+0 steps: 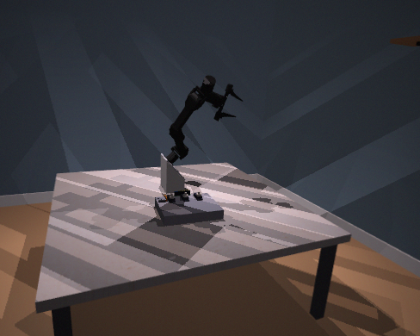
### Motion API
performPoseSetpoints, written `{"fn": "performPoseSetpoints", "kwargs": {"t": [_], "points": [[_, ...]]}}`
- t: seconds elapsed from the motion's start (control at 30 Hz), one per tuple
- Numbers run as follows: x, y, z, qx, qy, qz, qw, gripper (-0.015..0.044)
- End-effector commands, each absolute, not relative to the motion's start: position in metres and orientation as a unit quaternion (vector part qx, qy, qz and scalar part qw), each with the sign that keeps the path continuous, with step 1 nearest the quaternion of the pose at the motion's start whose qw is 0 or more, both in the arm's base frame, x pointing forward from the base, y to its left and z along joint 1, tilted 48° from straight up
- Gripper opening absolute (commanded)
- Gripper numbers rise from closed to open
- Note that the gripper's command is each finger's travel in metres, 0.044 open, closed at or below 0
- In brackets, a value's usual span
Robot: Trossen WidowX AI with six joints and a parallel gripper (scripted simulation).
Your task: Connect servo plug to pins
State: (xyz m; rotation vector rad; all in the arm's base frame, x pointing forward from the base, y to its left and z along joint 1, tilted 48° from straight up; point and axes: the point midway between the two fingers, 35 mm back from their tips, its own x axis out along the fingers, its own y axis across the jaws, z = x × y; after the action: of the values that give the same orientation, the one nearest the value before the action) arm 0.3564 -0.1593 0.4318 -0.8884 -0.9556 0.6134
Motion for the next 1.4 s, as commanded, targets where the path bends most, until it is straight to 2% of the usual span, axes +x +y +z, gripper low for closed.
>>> {"fn": "performPoseSetpoints", "kwargs": {"t": [0.0,0.33,0.7,1.23,1.37], "points": [[0.356,-0.16,0.432,-0.407,-0.437,0.281,0.751,0.0374],[0.332,-0.164,0.45,-0.41,-0.434,0.273,0.755,0.0115],[0.291,-0.17,0.48,-0.408,-0.424,0.255,0.767,0.0115],[0.204,-0.156,0.527,-0.415,-0.422,0.227,0.774,0.0115],[0.2,-0.154,0.529,-0.416,-0.422,0.225,0.774,0.0115]]}}
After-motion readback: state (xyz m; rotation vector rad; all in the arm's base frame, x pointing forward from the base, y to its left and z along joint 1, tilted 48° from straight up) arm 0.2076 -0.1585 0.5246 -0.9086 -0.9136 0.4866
